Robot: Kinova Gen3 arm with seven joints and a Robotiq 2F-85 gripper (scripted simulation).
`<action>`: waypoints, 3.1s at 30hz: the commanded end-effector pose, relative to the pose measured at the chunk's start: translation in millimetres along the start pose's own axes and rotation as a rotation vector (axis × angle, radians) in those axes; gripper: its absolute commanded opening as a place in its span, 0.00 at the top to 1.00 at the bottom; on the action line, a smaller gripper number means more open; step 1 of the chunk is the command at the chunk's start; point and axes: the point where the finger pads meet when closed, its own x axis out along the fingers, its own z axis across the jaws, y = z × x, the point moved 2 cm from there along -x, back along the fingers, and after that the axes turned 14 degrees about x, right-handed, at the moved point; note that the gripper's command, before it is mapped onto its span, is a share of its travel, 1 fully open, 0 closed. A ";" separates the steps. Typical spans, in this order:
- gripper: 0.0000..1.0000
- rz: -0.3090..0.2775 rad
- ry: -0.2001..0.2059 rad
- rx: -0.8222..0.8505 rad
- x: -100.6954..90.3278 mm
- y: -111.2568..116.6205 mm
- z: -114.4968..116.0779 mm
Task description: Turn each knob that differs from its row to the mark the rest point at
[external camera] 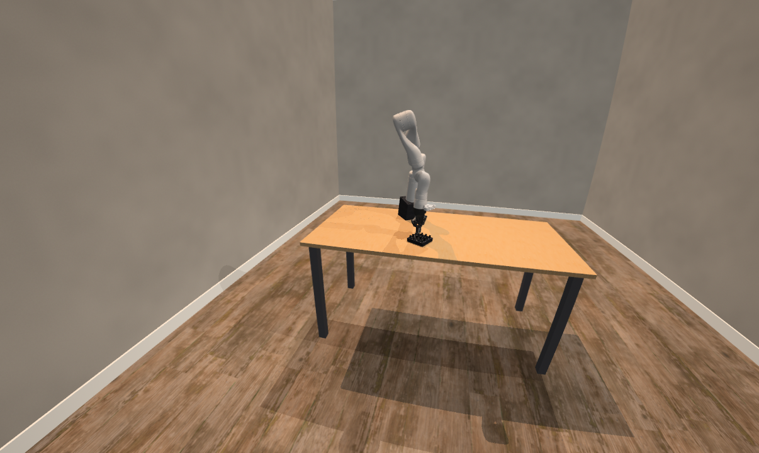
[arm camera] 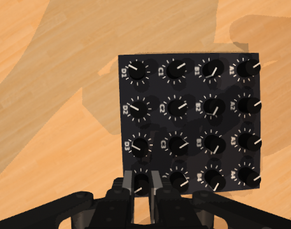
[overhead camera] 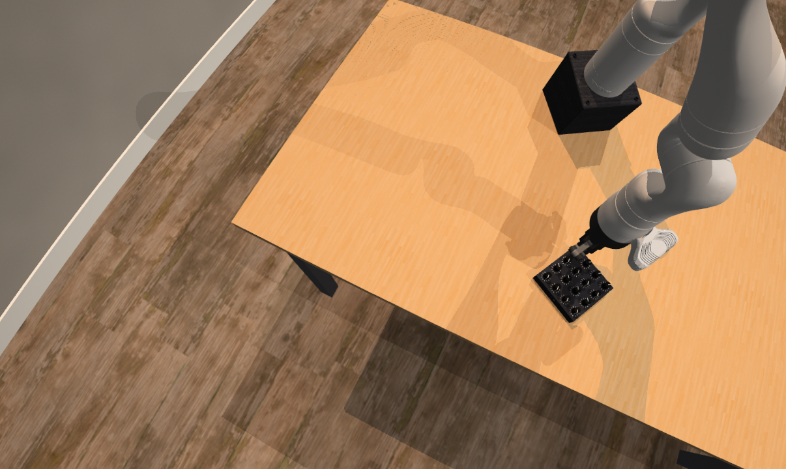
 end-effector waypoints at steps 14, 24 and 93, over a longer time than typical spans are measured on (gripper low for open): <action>0.92 0.001 -0.001 0.000 -0.3 0.3 0.2; 0.92 0.001 -0.001 -0.007 -0.3 0.3 0.2; 0.92 0.001 -0.001 -0.714 -0.3 0.3 0.2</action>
